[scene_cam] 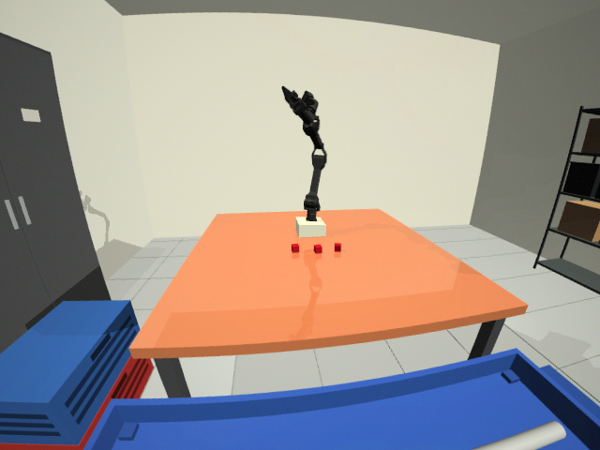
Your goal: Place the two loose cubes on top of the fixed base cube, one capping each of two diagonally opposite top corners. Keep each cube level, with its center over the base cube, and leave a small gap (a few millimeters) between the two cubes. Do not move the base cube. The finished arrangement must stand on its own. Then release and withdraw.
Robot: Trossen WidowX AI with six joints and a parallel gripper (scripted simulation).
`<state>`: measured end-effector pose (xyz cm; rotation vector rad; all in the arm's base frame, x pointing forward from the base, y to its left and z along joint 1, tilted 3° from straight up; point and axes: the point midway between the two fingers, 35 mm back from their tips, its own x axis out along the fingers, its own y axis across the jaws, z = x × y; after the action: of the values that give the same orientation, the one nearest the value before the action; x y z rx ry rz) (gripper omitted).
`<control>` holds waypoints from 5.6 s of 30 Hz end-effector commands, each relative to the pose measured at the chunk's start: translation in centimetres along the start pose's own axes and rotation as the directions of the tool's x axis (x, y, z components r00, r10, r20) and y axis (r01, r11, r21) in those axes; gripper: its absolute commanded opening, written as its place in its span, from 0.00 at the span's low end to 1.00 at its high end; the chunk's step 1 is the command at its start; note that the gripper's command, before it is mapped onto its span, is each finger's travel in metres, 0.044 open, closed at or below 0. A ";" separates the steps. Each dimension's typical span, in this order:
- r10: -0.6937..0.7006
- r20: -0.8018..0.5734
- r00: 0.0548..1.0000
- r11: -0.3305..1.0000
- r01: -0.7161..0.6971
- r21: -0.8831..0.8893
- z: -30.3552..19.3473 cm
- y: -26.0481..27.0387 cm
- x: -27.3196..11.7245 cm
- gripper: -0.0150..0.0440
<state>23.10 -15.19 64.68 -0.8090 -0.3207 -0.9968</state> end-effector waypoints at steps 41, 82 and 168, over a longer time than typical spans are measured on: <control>0.585 -0.630 -0.510 0.811 0.338 0.478 -23.8 37.0 -36.0 0.70; 0.476 -0.633 -0.611 0.879 0.357 0.316 -30.3 40.4 -44.8 0.70; 0.478 -0.627 -0.615 0.851 0.149 0.503 -21.4 39.4 -45.7 0.43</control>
<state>30.18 8.13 6.52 0.8737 1.4197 -0.7711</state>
